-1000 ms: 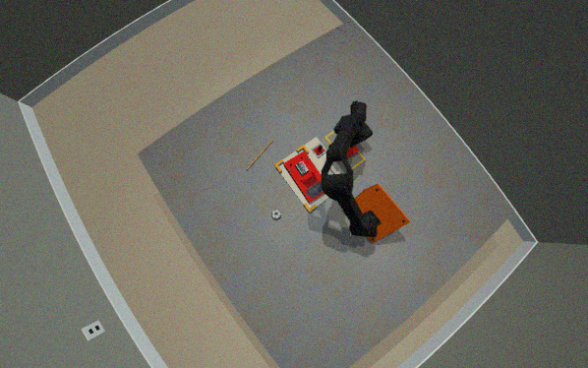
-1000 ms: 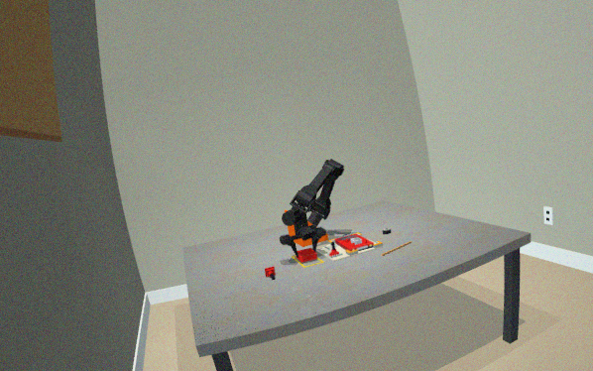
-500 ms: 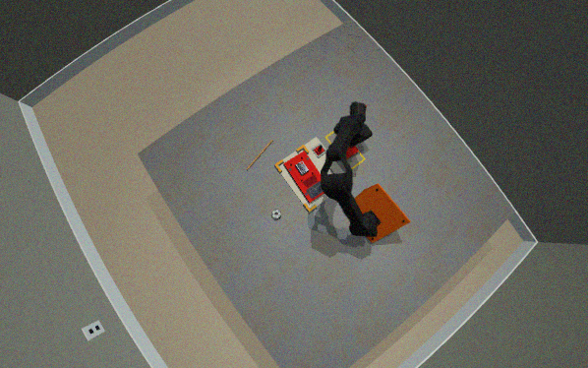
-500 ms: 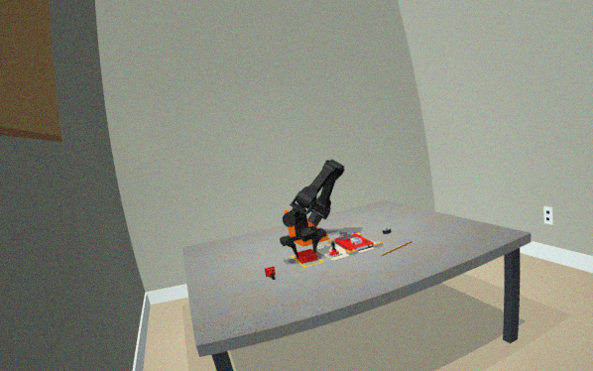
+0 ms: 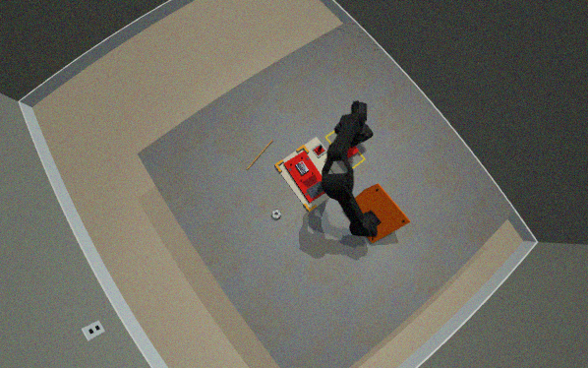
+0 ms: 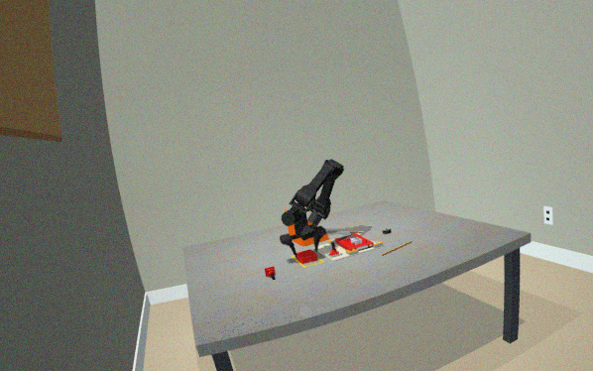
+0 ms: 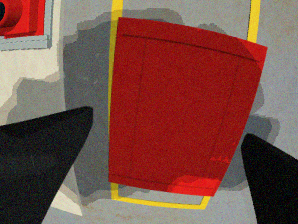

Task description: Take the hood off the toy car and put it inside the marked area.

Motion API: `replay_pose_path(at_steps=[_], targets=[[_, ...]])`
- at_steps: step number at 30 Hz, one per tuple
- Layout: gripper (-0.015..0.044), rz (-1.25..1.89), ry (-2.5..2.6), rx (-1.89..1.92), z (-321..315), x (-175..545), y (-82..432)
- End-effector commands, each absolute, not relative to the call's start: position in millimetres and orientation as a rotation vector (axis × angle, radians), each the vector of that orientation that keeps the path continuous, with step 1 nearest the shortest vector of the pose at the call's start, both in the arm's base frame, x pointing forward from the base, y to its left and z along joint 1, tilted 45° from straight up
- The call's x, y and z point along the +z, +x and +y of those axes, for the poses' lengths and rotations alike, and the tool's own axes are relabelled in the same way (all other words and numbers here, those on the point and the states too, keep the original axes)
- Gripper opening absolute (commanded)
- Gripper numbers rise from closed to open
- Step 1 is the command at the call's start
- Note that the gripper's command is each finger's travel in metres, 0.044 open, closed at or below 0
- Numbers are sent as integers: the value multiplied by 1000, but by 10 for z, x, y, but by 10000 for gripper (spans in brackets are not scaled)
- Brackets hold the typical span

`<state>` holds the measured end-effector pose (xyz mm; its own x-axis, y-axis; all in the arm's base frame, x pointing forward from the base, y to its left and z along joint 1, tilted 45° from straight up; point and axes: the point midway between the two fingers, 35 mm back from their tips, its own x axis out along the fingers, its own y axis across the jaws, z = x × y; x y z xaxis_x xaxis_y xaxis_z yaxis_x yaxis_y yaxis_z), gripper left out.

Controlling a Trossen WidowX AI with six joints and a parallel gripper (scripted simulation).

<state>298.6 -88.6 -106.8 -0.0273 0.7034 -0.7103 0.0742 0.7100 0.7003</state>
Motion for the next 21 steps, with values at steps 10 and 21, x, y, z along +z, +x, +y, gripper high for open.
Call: replay_pose_path(at_steps=[10, 21], targets=[[440, 1518, 650, 558, -1364, -619, 3021], [440, 1518, 650, 558, -1364, -619, 3021]])
